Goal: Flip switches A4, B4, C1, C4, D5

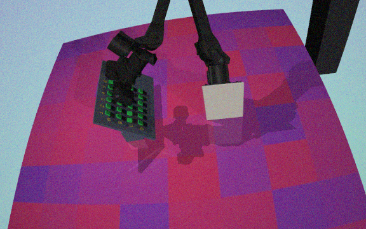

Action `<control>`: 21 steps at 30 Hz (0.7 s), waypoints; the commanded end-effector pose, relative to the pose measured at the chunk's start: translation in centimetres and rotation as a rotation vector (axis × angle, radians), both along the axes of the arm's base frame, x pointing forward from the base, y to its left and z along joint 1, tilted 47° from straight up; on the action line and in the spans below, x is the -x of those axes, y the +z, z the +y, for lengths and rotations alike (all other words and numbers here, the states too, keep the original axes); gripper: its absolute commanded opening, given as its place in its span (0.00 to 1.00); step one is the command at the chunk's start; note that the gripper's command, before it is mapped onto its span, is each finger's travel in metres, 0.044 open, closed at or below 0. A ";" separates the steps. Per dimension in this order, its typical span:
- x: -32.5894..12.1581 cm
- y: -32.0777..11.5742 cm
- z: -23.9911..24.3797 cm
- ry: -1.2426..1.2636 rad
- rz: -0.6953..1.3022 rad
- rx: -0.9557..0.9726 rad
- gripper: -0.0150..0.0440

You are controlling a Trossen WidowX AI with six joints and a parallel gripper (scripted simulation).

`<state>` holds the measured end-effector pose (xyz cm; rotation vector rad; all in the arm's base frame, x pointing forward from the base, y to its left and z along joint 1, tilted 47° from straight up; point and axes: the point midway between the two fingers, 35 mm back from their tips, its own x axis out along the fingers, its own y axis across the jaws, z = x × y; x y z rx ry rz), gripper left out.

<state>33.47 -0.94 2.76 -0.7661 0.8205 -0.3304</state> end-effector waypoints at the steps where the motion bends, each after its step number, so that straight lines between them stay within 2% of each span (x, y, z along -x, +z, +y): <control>1: 0.4 0.4 0.6 -0.003 0.005 -0.004 0.25; 7: 4.0 3.5 3.7 -0.016 0.022 -0.002 0.25; 11: 4.1 3.4 3.6 -0.016 0.022 -0.002 0.25; 16: 6.9 1.9 1.9 -0.016 0.023 -0.001 0.25; 21: 6.2 1.0 1.1 -0.010 0.018 -0.004 0.25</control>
